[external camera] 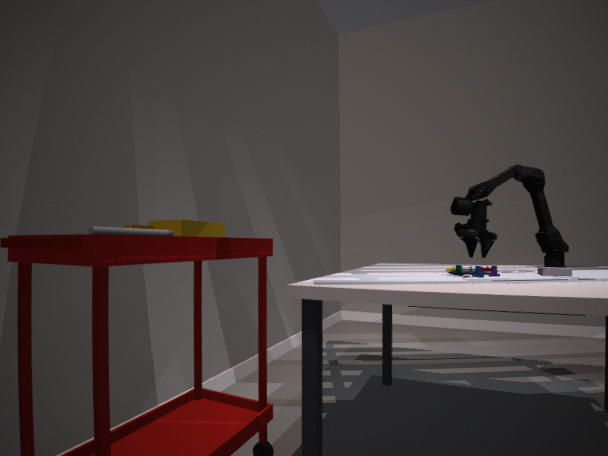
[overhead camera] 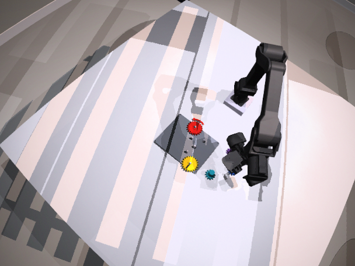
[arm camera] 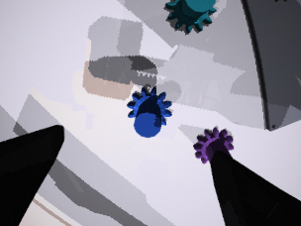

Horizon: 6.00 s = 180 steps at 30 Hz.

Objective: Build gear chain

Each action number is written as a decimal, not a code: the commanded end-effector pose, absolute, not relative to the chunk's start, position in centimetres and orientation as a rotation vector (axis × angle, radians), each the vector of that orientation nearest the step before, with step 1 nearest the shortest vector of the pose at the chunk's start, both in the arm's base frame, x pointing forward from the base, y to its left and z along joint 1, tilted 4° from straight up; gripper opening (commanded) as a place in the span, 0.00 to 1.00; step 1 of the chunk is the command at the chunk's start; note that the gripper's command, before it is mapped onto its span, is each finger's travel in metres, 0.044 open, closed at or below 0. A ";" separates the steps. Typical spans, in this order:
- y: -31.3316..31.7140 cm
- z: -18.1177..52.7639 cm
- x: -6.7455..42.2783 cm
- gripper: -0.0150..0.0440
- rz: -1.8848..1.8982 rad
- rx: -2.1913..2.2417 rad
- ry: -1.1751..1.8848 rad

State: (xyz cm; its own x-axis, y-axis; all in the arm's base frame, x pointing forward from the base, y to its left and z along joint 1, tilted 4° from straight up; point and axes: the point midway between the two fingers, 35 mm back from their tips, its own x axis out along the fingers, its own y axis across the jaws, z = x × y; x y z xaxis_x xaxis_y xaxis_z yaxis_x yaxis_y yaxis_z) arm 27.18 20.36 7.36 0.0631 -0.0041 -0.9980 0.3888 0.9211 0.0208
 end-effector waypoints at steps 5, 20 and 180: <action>20.3 6.8 27.0 1.00 -0.374 0.305 1.513; 20.2 4.4 27.1 1.00 -0.374 0.305 1.513; 9.7 13.2 30.3 0.25 -0.374 0.301 1.509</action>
